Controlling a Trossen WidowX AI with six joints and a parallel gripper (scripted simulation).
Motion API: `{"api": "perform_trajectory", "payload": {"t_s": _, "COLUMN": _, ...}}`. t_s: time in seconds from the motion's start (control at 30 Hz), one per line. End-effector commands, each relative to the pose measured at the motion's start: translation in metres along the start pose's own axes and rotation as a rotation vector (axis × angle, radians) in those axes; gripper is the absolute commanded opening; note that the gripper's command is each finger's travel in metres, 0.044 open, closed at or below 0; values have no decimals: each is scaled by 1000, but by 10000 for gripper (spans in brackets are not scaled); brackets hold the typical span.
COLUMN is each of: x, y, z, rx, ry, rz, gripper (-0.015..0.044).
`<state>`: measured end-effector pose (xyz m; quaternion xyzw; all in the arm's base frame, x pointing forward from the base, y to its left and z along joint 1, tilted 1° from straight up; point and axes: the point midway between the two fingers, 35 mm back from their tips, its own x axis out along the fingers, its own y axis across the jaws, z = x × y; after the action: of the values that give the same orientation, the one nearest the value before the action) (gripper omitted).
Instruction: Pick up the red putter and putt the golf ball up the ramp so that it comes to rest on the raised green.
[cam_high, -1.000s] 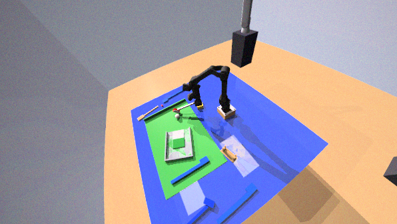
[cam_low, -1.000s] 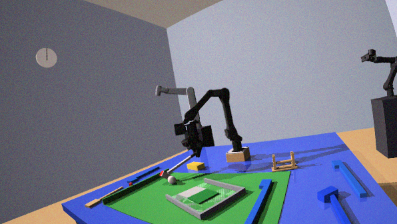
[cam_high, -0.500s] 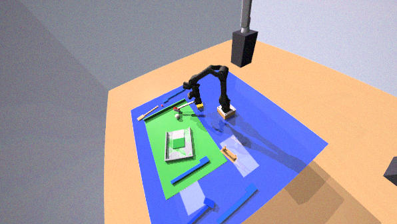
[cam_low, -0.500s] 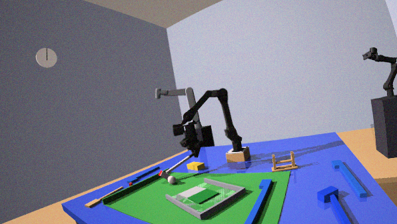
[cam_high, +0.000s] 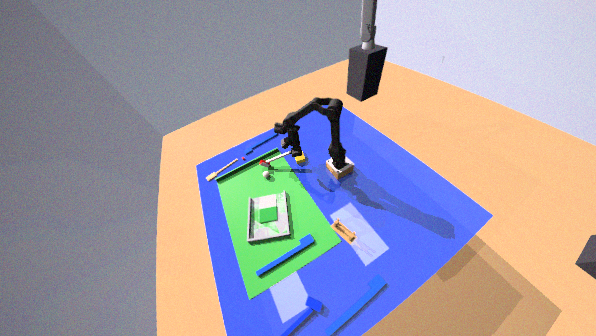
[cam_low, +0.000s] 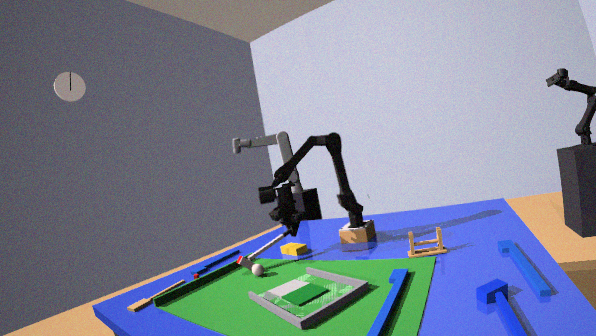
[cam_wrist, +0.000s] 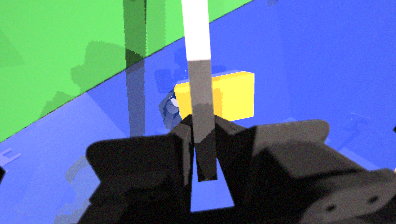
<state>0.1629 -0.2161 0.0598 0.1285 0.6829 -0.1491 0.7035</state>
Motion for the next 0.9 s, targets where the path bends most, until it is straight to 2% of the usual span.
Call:
{"api": "perform_trajectory", "payload": {"t_s": 0.0, "x": -1, "y": 39, "z": 7, "rx": -12, "ry": -3, "rz": 6, "gripper": 0}}
{"api": "perform_trajectory", "payload": {"t_s": 0.27, "x": -1, "y": 129, "z": -2, "rx": -13, "ry": -8, "rz": 12, "gripper": 0}}
{"api": "perform_trajectory", "payload": {"t_s": 0.53, "x": -6, "y": 131, "z": -1, "rx": -13, "ry": -8, "rz": 12, "gripper": 0}}
{"api": "perform_trajectory", "payload": {"t_s": 0.87, "x": -54, "y": 130, "z": -2, "rx": -13, "ry": -8, "rz": 12, "gripper": 0}}
